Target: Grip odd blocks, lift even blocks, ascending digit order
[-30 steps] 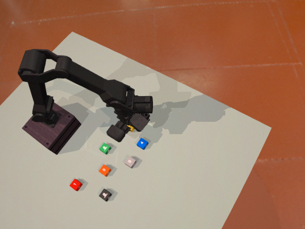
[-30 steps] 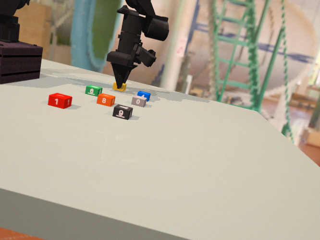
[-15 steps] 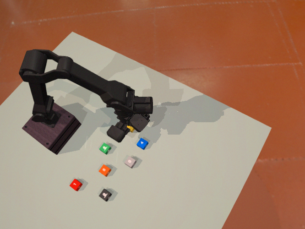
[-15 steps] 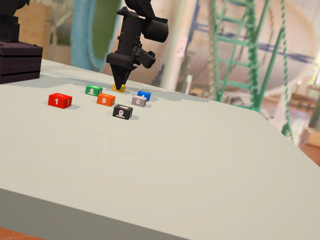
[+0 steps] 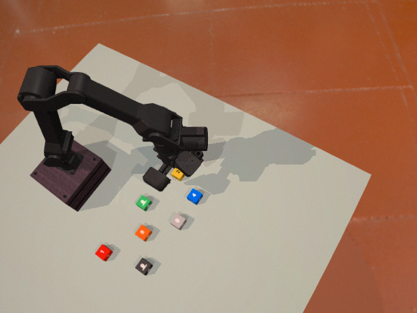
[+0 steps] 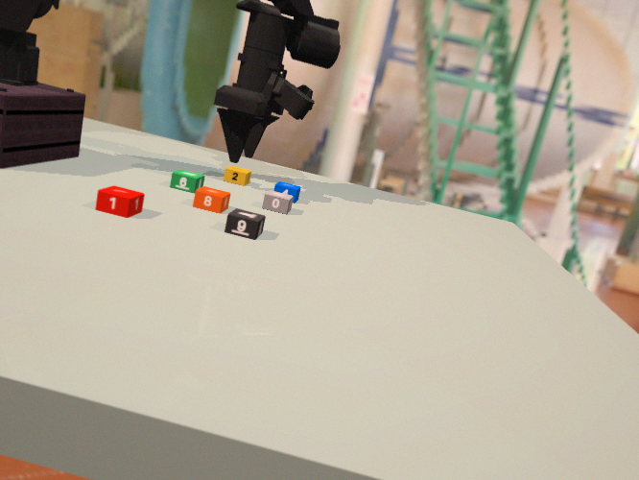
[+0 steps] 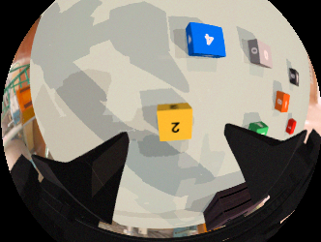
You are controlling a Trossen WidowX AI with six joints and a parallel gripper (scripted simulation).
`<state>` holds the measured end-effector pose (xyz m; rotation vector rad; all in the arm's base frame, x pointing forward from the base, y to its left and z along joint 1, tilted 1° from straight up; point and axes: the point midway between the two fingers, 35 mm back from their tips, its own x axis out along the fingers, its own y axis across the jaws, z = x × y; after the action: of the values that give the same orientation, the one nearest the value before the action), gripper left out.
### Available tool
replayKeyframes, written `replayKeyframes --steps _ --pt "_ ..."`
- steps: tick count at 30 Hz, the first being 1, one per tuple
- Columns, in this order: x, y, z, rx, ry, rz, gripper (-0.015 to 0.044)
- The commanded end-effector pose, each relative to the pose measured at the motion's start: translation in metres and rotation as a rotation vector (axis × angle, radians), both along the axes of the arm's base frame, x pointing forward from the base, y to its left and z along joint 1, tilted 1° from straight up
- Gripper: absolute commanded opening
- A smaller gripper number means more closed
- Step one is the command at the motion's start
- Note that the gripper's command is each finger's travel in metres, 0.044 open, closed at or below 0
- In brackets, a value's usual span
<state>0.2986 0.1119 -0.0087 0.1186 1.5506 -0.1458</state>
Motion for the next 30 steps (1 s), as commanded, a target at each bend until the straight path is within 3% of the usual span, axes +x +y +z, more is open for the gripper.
replayKeyframes --steps 1,7,12,20,25,29,30 --pt "0.002 0.001 0.011 0.002 -0.013 -0.004 0.04" --pt "0.001 0.002 0.089 0.003 -0.013 -0.004 0.0242" --pt "0.0 0.002 0.092 0.003 -0.013 -0.004 0.012" --pt "0.002 0.001 0.092 0.002 -0.013 -0.004 0.012" --pt "0.055 -0.035 0.095 -0.001 -0.017 -0.005 0.012" --pt "0.063 -0.041 0.095 -0.001 -0.018 -0.004 0.012" --pt "0.063 -0.041 0.092 -0.001 -0.018 -0.004 0.0146"
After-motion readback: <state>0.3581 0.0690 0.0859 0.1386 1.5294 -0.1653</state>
